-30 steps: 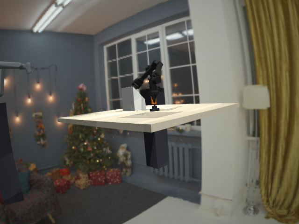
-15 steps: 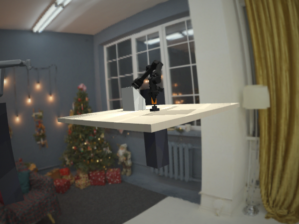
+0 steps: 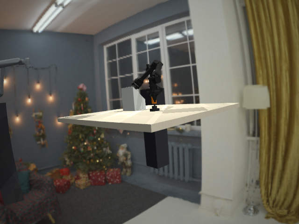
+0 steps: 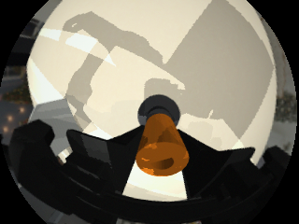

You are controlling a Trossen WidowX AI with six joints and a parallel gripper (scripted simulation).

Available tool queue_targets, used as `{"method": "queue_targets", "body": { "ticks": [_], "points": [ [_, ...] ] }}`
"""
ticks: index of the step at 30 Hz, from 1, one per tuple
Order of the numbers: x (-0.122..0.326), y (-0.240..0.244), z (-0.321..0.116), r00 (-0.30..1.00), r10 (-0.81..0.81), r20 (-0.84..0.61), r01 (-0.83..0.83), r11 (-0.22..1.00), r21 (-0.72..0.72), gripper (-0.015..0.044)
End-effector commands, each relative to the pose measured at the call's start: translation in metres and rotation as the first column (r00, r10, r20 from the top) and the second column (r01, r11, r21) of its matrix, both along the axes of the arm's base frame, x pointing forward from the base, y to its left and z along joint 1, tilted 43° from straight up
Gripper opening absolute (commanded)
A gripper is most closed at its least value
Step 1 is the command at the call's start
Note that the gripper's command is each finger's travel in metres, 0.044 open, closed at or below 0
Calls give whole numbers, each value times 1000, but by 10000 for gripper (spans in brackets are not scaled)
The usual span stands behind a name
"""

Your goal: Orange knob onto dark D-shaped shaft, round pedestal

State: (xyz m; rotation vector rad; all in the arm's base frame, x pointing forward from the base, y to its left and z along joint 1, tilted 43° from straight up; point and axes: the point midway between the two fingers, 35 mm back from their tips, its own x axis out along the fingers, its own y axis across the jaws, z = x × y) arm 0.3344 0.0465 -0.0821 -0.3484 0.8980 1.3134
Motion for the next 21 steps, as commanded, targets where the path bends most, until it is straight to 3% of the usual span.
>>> {"method": "queue_targets", "body": {
  "ticks": [1,21],
  "points": [
    [0,-1,-2,999,35,34,-35,999,0,0],
    [0,3,-2,999,35,34,-35,999,0,0]
  ]
}}
